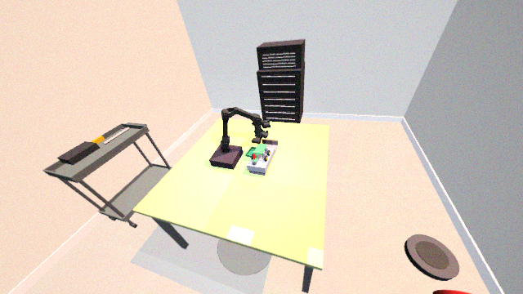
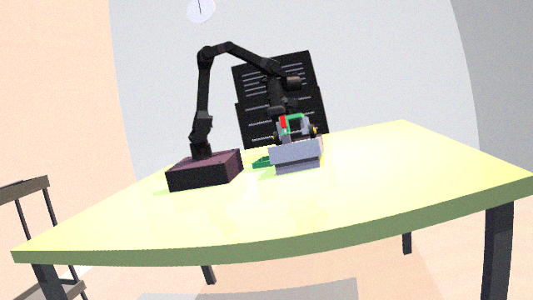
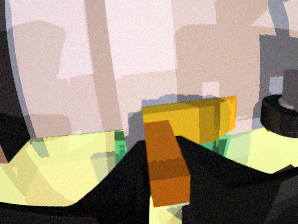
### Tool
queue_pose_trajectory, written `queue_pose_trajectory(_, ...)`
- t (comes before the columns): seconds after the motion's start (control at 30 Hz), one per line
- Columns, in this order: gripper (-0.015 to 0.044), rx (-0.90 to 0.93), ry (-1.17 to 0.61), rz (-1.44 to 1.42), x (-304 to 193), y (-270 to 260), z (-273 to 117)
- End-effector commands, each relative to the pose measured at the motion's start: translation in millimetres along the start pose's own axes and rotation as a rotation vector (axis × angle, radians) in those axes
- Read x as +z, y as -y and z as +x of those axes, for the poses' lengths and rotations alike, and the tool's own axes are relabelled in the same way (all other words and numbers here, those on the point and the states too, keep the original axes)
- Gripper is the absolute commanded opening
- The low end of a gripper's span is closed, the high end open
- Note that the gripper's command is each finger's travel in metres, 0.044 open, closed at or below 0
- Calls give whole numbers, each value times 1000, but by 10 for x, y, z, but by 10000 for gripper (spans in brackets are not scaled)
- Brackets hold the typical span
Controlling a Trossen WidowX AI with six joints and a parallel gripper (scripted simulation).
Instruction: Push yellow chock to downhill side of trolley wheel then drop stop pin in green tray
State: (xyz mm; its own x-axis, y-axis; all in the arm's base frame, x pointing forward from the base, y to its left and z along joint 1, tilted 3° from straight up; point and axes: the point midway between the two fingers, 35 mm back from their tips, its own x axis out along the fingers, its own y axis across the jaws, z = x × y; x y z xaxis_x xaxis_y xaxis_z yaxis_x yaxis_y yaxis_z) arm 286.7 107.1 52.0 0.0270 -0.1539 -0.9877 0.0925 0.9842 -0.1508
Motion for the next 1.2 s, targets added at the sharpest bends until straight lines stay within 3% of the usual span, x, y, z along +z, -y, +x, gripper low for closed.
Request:
queue_pose_trajectory(0.0,0,0,8,-3,1,50,-9)
queue_pose_trajectory(1.17,0,3,3,-2,-9,268,5)
